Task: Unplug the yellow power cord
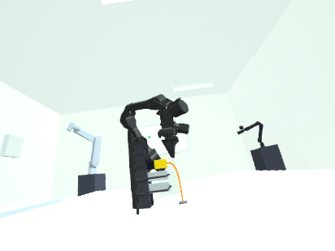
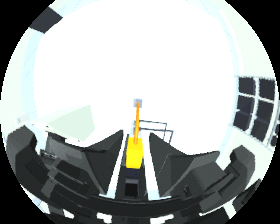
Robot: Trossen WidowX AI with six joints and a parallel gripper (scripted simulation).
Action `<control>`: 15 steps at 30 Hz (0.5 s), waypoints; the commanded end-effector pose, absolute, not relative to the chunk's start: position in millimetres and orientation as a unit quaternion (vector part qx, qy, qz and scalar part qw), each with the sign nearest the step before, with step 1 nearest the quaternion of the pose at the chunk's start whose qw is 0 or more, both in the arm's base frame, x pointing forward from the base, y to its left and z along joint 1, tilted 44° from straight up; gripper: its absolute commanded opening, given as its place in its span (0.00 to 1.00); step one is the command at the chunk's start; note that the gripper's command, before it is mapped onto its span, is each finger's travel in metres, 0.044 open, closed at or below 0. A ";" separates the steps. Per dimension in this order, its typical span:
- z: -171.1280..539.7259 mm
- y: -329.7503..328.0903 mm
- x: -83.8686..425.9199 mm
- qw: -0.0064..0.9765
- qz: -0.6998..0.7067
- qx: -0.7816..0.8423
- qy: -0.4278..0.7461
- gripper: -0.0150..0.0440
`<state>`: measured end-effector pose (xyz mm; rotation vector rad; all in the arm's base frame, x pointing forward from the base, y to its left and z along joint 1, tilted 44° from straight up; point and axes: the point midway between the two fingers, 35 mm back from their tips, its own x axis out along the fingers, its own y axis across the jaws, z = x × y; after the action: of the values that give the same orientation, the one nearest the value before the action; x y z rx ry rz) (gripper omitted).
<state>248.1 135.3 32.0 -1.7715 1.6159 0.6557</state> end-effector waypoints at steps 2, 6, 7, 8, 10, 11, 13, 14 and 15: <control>37.2 129.3 248.6 0.318 0.249 -0.677 0.615 0.53; 41.7 124.5 248.5 0.318 0.249 -0.677 0.615 0.53; 42.8 123.3 248.5 0.318 0.249 -0.677 0.615 0.53; 44.0 122.1 248.5 0.318 0.249 -0.677 0.615 0.53; 46.2 119.6 248.3 0.318 0.249 -0.677 0.615 0.53; 47.3 118.4 248.3 0.318 0.249 -0.677 0.615 0.53; 49.4 116.0 248.1 0.318 0.249 -0.677 0.615 0.53; 50.5 114.8 248.0 0.318 0.249 -0.677 0.615 0.53; 51.6 113.5 247.9 0.318 0.249 -0.677 0.615 0.53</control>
<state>248.4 119.0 48.2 -1.7725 1.6143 0.6548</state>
